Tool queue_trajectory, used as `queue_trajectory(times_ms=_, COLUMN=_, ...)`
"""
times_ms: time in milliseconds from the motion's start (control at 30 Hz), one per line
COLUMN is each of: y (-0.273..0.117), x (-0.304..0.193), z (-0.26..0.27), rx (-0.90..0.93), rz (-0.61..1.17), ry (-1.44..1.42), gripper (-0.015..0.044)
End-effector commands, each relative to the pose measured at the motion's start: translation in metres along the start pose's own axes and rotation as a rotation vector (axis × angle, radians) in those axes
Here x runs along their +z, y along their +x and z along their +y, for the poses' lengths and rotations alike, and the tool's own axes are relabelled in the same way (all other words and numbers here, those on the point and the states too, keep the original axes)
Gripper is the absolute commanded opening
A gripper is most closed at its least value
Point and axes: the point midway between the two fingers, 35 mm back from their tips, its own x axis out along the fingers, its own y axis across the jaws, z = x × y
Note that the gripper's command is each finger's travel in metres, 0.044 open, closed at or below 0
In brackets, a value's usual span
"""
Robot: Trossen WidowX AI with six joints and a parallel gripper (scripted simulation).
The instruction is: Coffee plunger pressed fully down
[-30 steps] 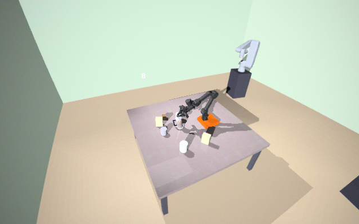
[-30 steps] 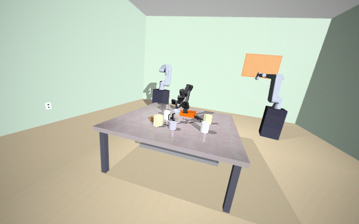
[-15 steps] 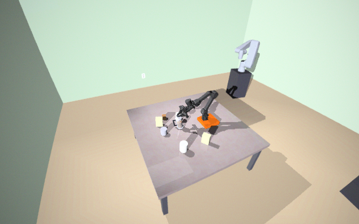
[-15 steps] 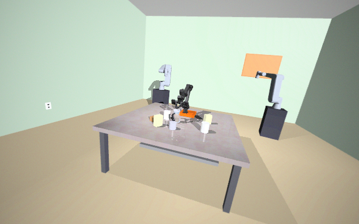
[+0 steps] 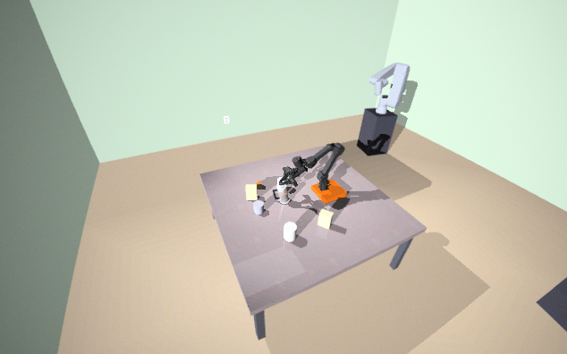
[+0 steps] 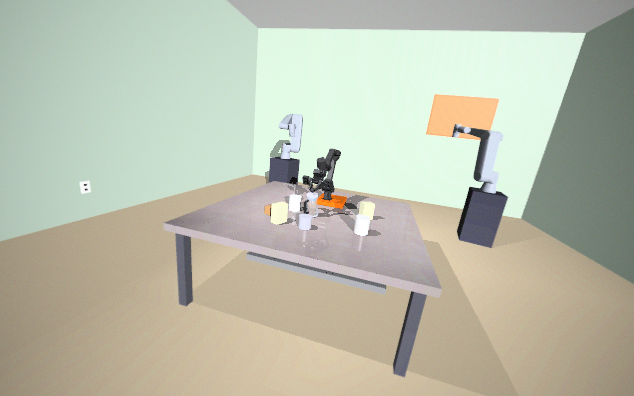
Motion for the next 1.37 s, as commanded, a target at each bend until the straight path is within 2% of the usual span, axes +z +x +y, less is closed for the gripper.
queue_trajectory(times_ms=0, y=0.0, x=0.0, z=0.0, rx=0.0, rz=0.002, ry=0.0, gripper=0.012)
queue_trajectory(times_ms=100, y=0.0, x=0.0, z=0.0, rx=0.0, rz=0.002, ry=0.0, gripper=0.012)
queue_trajectory(times_ms=500, y=0.0, x=0.0, z=0.0, rx=0.0, rz=0.002, ry=0.0, gripper=0.0435)
queue_trajectory(times_ms=700, y=-0.011, x=0.01, z=0.001, rx=0.001, rz=0.005, ry=-0.001, gripper=0.044)
queue_trajectory(times_ms=933, y=-0.074, x=0.047, z=0.004, rx=0.006, rz=0.022, ry=-0.008, gripper=0.044)
queue_trajectory(times_ms=1333, y=-0.073, x=0.044, z=0.003, rx=0.004, rz=0.022, ry=-0.007, gripper=0.044)
